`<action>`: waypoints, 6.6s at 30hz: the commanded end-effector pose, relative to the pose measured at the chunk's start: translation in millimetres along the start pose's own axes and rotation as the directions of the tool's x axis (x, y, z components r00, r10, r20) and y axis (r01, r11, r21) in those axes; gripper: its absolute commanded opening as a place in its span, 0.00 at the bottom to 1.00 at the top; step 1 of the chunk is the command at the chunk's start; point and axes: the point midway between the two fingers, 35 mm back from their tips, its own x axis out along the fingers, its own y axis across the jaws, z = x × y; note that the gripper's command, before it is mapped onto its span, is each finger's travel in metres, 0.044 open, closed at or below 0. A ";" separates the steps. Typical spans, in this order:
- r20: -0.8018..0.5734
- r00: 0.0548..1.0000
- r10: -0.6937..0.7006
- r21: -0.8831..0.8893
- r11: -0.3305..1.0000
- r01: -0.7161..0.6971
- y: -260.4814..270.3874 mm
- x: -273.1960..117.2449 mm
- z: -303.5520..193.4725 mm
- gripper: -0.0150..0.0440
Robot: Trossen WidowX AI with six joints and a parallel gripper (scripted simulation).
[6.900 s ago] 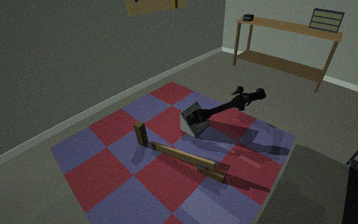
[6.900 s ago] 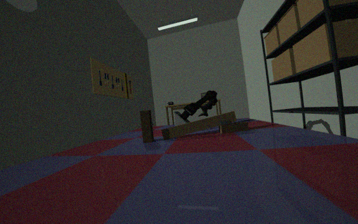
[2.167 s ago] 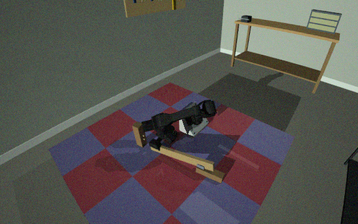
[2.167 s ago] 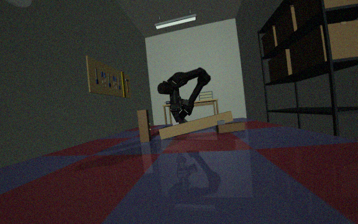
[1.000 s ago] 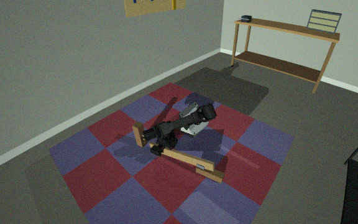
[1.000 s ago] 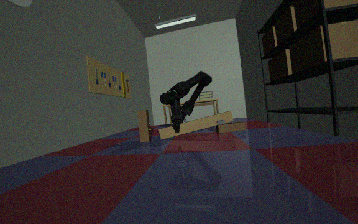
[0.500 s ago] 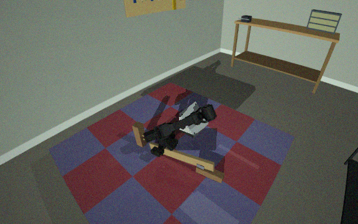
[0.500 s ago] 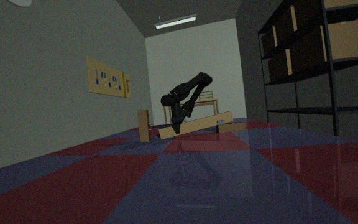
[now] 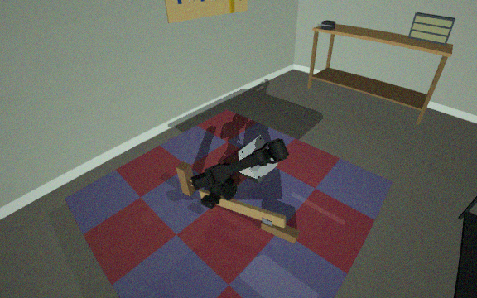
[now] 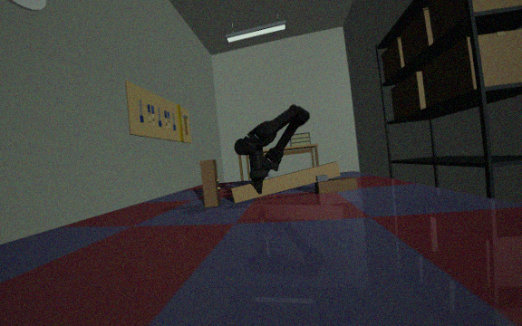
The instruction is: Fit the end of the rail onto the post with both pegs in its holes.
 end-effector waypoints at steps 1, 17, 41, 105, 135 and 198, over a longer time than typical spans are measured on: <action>0.005 1.000 -0.001 0.006 1.000 0.001 0.1 0.3 0.6 0.25; 0.004 1.000 -0.001 0.006 1.000 0.001 0.4 -3.7 -0.2 0.25; 0.004 1.000 -0.001 0.006 1.000 0.001 -2.6 -15.8 -0.4 0.25; 0.003 1.000 -0.001 0.006 1.000 0.001 -2.1 -36.7 -0.6 0.25; 0.003 1.000 -0.001 0.006 1.000 0.001 -0.2 -37.7 -1.9 0.25; 0.002 1.000 -0.001 0.006 1.000 0.001 -1.8 -38.9 -15.3 0.25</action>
